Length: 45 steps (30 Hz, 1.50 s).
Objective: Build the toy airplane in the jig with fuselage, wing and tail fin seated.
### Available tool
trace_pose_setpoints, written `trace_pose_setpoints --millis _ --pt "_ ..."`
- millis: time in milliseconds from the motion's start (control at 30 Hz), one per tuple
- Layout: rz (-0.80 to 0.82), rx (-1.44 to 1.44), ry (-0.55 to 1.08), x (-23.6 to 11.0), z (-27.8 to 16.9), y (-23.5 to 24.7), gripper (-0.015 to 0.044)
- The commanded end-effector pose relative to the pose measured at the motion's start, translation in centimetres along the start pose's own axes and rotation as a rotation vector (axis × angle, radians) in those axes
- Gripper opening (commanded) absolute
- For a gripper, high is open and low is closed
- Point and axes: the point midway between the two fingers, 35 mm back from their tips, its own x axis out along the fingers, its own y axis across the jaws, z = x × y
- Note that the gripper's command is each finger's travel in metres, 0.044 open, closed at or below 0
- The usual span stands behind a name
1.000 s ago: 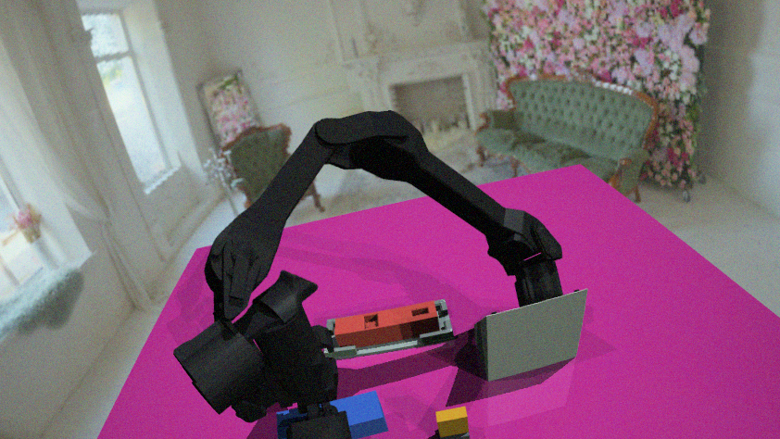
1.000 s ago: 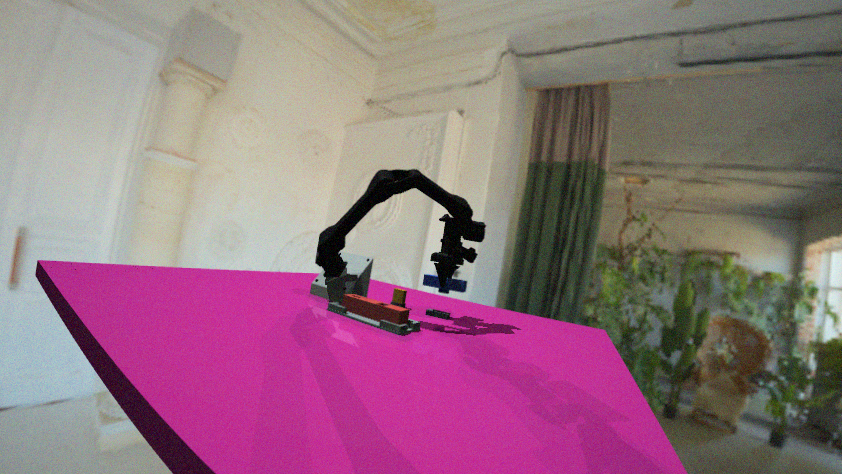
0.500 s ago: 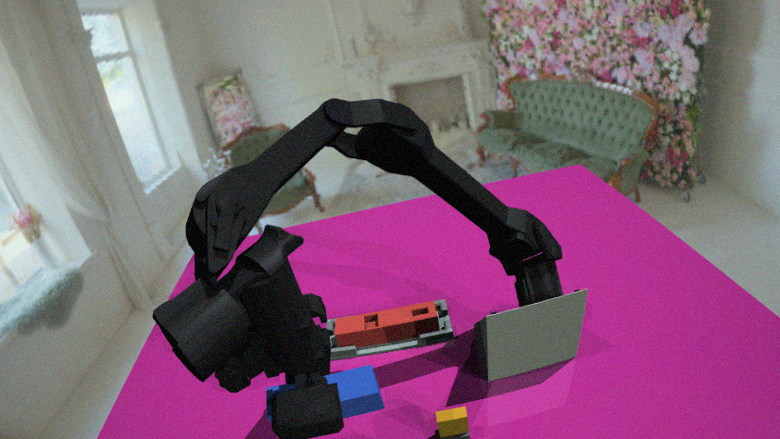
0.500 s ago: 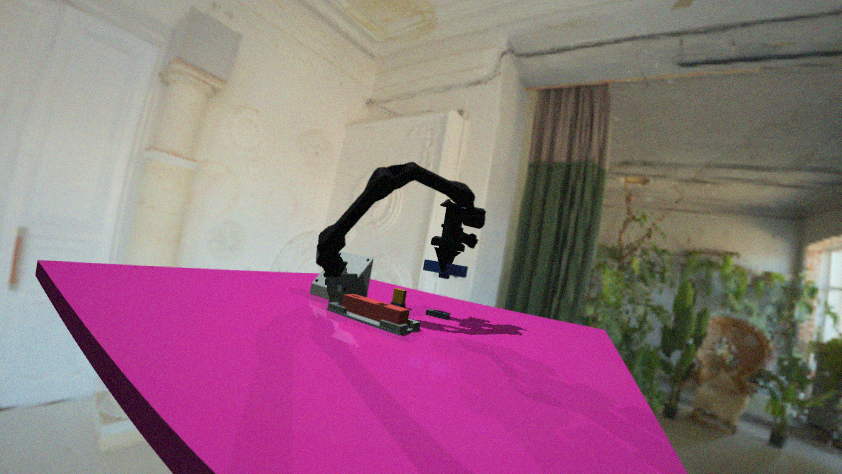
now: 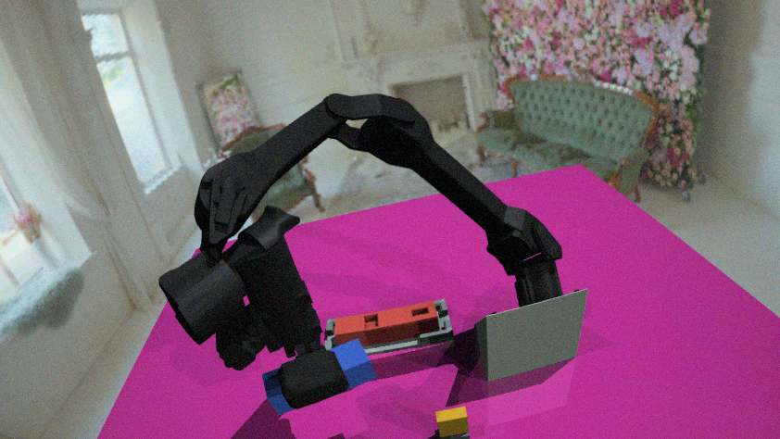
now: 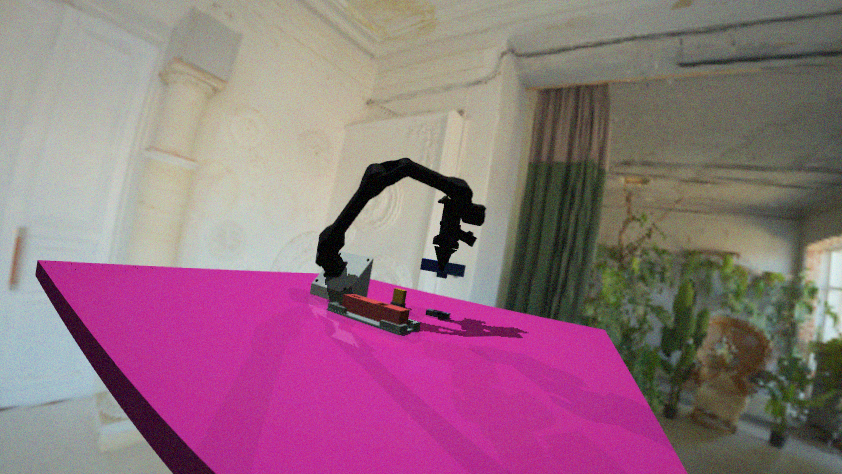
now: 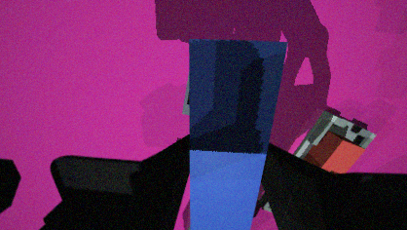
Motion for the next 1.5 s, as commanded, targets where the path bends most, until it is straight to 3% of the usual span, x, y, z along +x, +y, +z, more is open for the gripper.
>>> trace_pose_setpoints --millis 0,1467 --pt "-0.001 -0.063 -0.012 -0.2 -0.2 -1.2 0.0" --pt "-0.007 -0.835 -0.012 2.2 -6.0 -14.1 0.0"
